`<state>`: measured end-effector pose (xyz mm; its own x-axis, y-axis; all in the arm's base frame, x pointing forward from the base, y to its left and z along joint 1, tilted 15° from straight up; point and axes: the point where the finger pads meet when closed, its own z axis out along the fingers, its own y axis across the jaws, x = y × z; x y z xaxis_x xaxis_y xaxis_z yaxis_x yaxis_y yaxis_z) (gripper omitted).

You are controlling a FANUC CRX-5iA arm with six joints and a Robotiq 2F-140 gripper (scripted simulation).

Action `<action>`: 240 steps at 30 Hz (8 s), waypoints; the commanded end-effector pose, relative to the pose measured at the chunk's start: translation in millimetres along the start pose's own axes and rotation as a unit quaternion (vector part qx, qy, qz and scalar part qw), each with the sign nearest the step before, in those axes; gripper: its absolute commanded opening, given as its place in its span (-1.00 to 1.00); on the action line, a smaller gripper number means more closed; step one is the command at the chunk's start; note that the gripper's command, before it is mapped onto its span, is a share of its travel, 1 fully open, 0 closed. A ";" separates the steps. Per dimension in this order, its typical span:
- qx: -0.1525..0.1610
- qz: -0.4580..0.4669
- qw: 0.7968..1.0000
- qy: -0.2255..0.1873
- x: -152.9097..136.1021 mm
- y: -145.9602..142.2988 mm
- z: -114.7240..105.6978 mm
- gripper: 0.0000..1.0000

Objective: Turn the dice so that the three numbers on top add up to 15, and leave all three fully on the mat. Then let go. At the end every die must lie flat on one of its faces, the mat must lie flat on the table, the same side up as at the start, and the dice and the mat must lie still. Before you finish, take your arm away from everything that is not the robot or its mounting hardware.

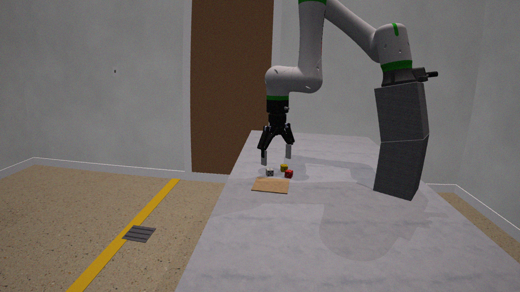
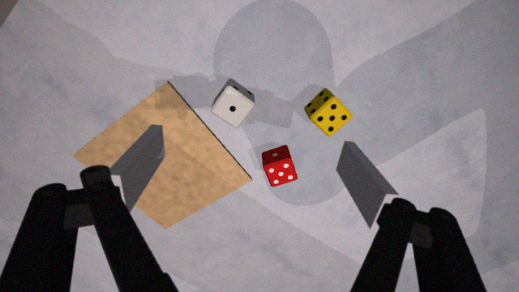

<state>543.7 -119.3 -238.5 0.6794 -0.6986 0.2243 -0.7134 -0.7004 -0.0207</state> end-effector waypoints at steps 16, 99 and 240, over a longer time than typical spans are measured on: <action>0.008 0.000 1.000 0.015 -32.0 26.1 1.5 1.00; 0.008 0.000 1.000 0.015 -34.9 27.9 -81.4 1.00; 0.017 0.893 0.450 -0.001 17.5 70.7 -49.3 -0.44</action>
<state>496.6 -173.2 -188.0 -0.9751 -0.1520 -0.1617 -0.1282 0.9806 -0.1486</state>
